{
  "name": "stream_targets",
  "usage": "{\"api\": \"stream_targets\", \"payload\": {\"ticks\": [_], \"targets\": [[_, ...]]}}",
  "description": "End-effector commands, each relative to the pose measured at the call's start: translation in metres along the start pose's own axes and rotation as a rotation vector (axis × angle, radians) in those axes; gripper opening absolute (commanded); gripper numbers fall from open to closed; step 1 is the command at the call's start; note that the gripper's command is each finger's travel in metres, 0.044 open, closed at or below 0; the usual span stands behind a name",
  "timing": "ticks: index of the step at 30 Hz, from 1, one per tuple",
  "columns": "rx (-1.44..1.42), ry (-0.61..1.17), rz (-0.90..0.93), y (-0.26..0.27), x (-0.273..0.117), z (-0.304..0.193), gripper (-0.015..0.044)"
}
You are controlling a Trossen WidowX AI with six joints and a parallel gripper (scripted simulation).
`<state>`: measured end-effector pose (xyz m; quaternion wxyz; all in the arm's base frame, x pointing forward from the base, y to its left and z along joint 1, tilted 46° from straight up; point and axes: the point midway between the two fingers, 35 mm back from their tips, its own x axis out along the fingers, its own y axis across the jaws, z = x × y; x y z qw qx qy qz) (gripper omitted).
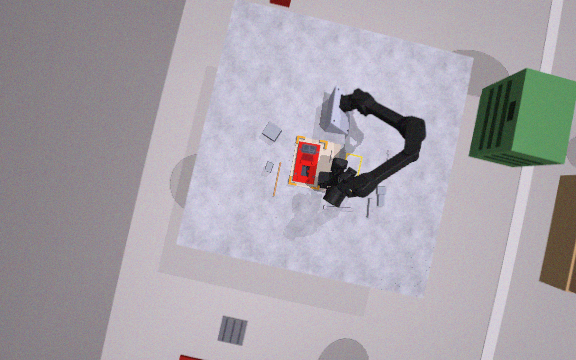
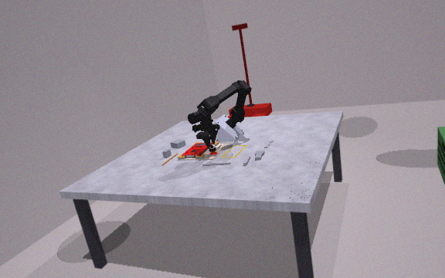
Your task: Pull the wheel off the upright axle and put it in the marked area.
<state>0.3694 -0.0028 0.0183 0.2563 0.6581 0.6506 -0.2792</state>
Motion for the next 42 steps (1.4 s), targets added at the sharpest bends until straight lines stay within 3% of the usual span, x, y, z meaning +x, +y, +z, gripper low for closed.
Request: {"api": "stream_targets", "payload": {"ticks": [1,7,11,19,25,42], "targets": [[0.005,0.009,-0.003,-0.004,0.023,-0.003,0.03],[0.005,0.009,-0.003,-0.004,0.024,-0.003,0.03],[0.0,0.003,-0.005,-0.003,0.02,-0.002,0.0195],[0.0,0.003,-0.005,-0.003,0.02,-0.002,0.0142],[0.0,0.003,-0.005,-0.003,0.019,-0.002,0.0],[0.001,0.004,-0.005,-0.003,0.014,-0.002,0.0]]}}
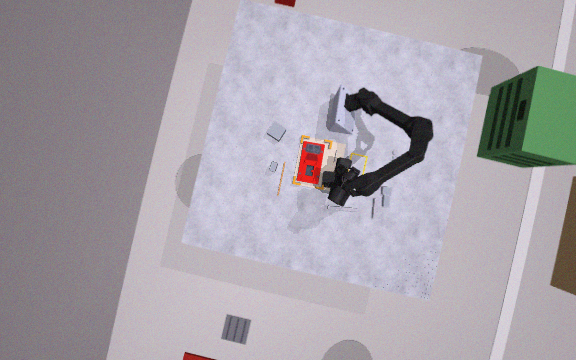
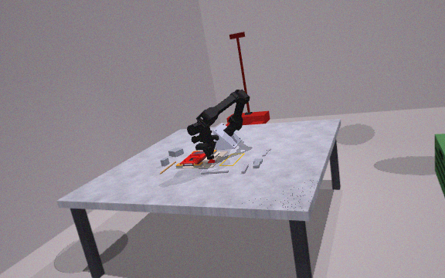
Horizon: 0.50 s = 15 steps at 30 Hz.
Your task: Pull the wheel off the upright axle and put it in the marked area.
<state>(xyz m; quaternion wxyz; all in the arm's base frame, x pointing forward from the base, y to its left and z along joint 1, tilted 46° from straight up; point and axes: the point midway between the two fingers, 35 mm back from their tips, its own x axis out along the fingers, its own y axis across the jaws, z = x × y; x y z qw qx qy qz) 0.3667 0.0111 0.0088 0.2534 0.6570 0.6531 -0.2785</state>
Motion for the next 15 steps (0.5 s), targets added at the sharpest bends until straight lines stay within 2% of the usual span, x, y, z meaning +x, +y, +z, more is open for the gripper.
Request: {"api": "stream_targets", "payload": {"ticks": [1,15], "targets": [[0.0,-0.002,0.001,0.0001,-0.0034,0.0007,0.0],[0.0,-0.002,0.001,0.0002,-0.008,0.0009,0.0]]}}
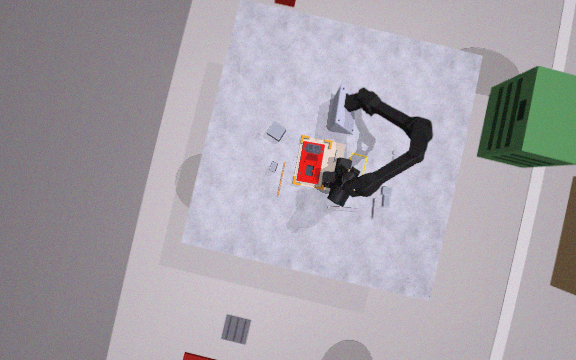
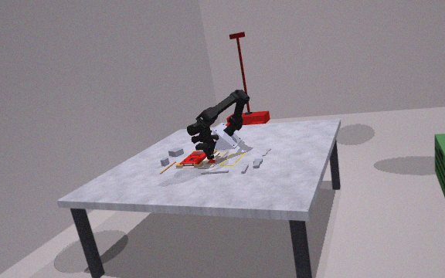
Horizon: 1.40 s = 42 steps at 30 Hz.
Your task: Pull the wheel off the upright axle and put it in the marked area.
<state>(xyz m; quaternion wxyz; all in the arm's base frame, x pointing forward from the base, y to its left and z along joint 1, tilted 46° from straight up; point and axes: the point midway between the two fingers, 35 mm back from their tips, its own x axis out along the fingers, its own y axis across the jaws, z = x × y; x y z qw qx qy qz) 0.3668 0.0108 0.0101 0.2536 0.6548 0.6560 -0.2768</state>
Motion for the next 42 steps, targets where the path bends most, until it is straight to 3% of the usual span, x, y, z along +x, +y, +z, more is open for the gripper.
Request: {"api": "stream_targets", "payload": {"ticks": [1,42], "targets": [[0.006,-0.004,0.007,0.0,-0.007,0.002,0.0],[0.008,-0.002,0.008,0.0,-0.021,0.002,0.0]]}}
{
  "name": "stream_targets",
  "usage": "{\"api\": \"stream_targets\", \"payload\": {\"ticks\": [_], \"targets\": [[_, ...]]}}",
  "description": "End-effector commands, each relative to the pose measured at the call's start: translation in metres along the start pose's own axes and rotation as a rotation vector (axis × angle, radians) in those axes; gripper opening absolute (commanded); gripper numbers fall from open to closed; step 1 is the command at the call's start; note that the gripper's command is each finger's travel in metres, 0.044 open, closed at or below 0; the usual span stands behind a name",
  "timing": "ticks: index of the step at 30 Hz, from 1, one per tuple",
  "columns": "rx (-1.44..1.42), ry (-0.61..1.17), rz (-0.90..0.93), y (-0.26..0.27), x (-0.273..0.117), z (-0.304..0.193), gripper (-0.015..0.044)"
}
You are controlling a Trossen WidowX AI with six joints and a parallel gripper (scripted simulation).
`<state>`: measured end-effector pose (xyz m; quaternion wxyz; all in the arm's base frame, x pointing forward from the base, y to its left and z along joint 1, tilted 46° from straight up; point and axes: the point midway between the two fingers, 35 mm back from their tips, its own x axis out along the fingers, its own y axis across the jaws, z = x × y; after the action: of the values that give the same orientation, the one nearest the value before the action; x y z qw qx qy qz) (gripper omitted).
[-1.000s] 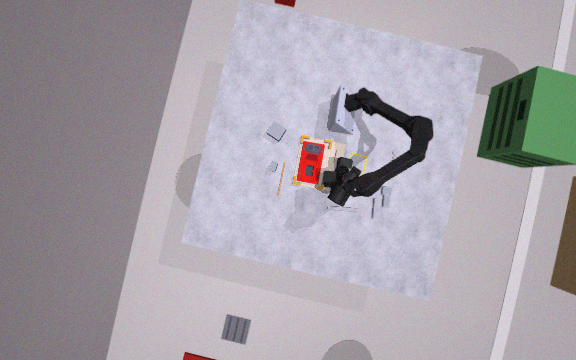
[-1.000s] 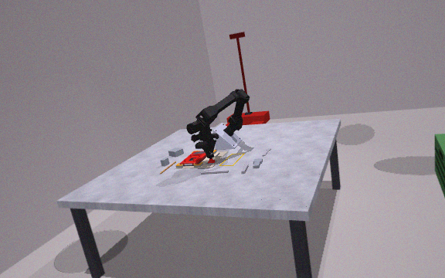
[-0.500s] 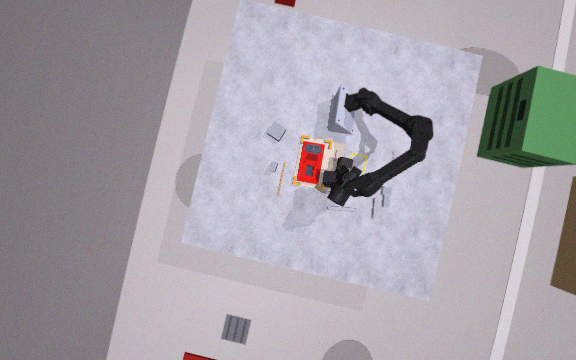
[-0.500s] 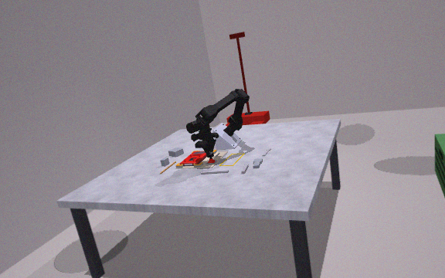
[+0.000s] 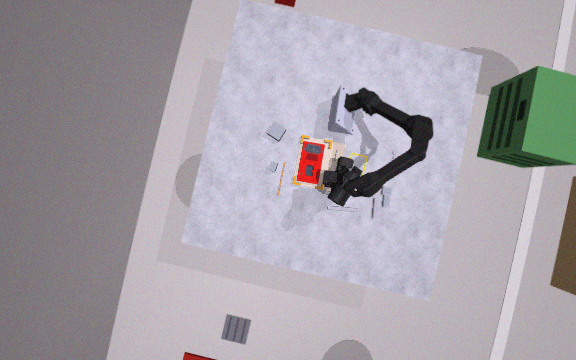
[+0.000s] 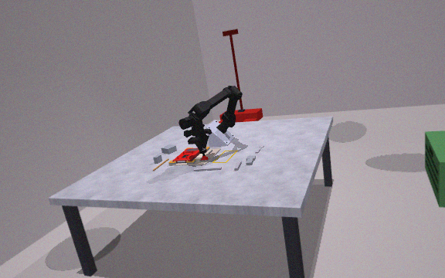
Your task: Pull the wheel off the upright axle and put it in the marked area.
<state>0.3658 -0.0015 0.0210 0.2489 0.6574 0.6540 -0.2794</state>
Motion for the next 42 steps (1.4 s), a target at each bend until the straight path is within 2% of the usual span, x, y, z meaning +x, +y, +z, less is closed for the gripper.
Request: {"api": "stream_targets", "payload": {"ticks": [1,33,42], "targets": [[-0.004,-0.006,0.006,0.001,-0.005,0.001,0.0],[-0.003,-0.004,0.006,0.001,-0.016,0.001,0.0],[-0.002,-0.005,0.006,0.0,-0.047,0.001,0.0]]}}
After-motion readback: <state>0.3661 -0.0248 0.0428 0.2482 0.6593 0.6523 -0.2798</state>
